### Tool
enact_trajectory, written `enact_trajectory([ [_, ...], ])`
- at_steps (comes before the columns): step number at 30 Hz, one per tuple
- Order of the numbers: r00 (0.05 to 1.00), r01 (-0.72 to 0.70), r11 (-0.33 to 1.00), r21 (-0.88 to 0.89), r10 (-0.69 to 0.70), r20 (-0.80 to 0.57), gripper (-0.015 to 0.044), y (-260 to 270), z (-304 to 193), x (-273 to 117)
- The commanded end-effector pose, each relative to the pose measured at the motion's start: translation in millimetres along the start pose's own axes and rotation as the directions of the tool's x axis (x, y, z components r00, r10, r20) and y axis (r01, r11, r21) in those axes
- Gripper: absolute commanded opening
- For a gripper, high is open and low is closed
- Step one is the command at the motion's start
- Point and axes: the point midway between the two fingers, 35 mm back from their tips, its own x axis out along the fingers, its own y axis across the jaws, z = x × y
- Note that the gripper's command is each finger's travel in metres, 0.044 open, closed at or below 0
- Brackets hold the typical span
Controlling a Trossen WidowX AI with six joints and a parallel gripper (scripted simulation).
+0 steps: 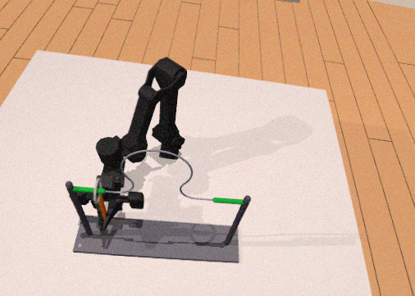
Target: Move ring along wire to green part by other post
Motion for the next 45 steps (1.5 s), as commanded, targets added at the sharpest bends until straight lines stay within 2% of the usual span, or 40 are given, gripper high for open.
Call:
enact_trajectory([
  [1, 1.0, 0.004, 1.0, 0.006, -0.004, -0.002, -0.015, -1, 0, 0],
  [45, 1.0, -0.004, 0.998, 0.063, 0.004, 0.004, -0.015, 42, 1, 1],
])
